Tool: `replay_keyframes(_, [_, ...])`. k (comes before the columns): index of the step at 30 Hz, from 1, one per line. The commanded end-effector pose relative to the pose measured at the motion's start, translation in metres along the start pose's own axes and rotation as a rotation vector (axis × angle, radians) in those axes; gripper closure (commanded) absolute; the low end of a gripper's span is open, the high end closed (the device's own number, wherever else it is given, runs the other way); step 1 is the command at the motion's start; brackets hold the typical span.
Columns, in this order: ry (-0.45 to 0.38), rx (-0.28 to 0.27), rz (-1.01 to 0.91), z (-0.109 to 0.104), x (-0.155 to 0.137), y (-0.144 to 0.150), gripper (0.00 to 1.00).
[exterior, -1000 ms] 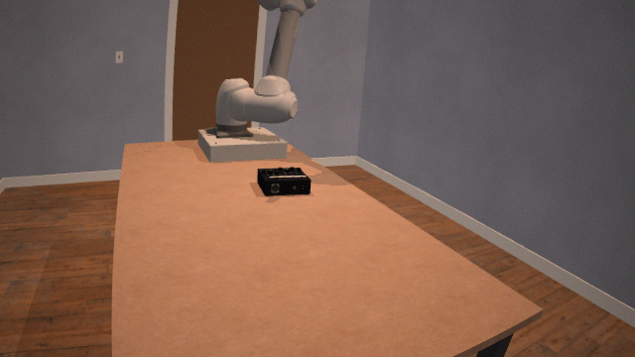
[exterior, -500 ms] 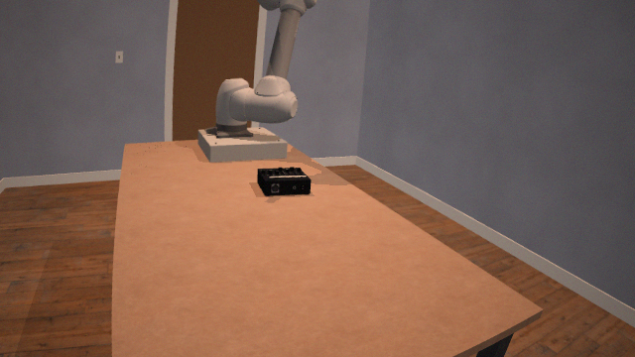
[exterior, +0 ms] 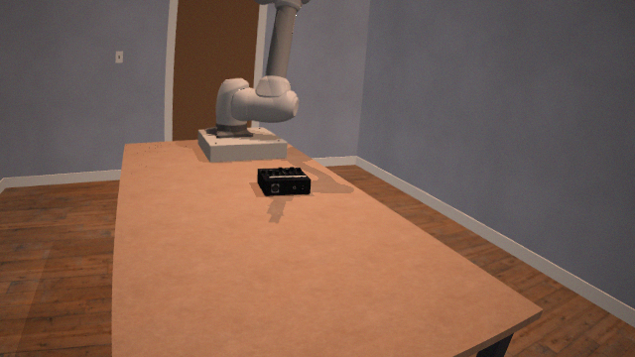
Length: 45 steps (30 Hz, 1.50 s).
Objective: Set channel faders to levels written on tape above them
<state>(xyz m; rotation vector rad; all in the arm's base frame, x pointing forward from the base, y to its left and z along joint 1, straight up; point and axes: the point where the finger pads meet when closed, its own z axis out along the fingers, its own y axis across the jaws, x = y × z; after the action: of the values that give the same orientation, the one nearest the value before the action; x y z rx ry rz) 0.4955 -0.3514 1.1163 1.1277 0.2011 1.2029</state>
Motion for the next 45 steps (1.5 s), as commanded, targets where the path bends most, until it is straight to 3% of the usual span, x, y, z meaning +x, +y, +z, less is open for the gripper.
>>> replay_keyframes(1, [0.009, 0.039, -0.005, 0.009, 0.001, -0.034, 0.0])
replay_keyframes(2, [0.038, 0.203, -0.023, 0.011, 0.006, -0.096, 0.0])
replay_keyframes(6, [0.038, 0.203, -0.023, 0.018, 0.009, -0.149, 0.0])
replay_keyframes(7, [0.07, 0.384, -0.045, 0.01, 0.011, -0.183, 0.0])
replay_keyframes(11, [0.07, 0.384, -0.045, 0.009, 0.018, -0.255, 0.0])
replay_keyframes(12, [0.07, 0.384, -0.045, 0.008, 0.018, -0.258, 0.0])
replay_keyframes(13, [0.102, 0.578, -0.074, -0.008, 0.022, -0.308, 0.0])
replay_keyframes(16, [0.102, 0.578, -0.074, -0.013, 0.025, -0.349, 0.0])
replay_keyframes(18, [0.102, 0.578, -0.074, -0.013, 0.025, -0.349, 0.0])
replay_keyframes(19, [0.134, 0.779, -0.111, -0.037, 0.028, -0.407, 0.0])
replay_keyframes(22, [0.134, 0.779, -0.111, -0.045, 0.03, -0.434, 0.0])
replay_keyframes(25, [0.134, 0.779, -0.111, -0.062, 0.035, -0.482, 0.0])
replay_keyframes(26, [0.164, 0.983, -0.156, -0.089, 0.035, -0.511, 0.0])
replay_keyframes(31, [0.164, 0.983, -0.156, -0.123, 0.04, -0.583, 0.0])
replay_keyframes(32, [0.189, 1.182, -0.21, -0.153, 0.038, -0.61, 0.0])
replay_keyframes(33, [0.189, 1.182, -0.21, -0.165, 0.038, -0.628, 0.0])
replay_keyframes(35, [0.189, 1.182, -0.21, -0.165, 0.038, -0.628, 0.0])
replay_keyframes(36, [0.189, 1.182, -0.21, -0.189, 0.039, -0.663, 0.0])
replay_keyframes(38, [0.189, 1.182, -0.21, -0.194, 0.039, -0.67, 0.0])
replay_keyframes(39, [0.21, 1.371, -0.272, -0.234, 0.035, -0.697, 0.0])
replay_keyframes(43, [0.21, 1.371, -0.272, -0.272, 0.034, -0.74, 0.0])
replay_keyframes(44, [0.224, 1.545, -0.341, -0.308, 0.029, -0.758, 0.0])
replay_keyframes(45, [0.224, 1.545, -0.341, -0.325, 0.027, -0.772, 0.0])
